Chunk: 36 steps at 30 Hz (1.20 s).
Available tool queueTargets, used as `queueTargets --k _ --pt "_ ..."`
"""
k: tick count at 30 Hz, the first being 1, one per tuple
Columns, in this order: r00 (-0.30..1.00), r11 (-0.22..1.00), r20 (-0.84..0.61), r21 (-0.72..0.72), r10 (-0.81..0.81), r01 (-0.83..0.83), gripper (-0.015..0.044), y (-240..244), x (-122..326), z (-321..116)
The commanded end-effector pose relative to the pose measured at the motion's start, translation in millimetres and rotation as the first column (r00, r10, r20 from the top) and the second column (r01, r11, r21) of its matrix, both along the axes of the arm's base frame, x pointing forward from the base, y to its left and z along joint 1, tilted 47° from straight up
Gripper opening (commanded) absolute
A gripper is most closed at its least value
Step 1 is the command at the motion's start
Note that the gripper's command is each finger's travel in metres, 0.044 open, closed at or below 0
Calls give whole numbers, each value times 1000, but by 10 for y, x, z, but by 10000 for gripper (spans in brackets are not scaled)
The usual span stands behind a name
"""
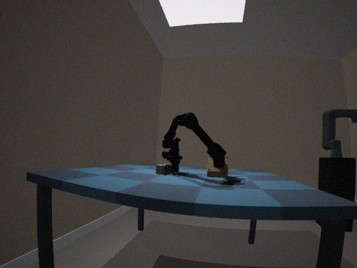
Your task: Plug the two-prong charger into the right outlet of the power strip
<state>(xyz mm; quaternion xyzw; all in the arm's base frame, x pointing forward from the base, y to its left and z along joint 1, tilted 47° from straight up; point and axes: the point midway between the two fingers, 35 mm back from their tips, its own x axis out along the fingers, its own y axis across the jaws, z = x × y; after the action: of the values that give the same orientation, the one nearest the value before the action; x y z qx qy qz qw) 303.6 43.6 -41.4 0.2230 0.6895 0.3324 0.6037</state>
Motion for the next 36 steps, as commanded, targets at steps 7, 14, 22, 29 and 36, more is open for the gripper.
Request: queueTargets --k 7,14,22,29,36 --pt "1000 1000 -2 3 -4 4 0 5 14 5" --pt "1000 1000 -2 3 -4 4 0 6 19 6" --pt "1000 1000 -2 3 -4 4 0 5 20 6" --pt "1000 1000 -2 3 -4 4 0 8 43 6" --pt "1000 1000 -2 3 -4 4 0 10 63 8"
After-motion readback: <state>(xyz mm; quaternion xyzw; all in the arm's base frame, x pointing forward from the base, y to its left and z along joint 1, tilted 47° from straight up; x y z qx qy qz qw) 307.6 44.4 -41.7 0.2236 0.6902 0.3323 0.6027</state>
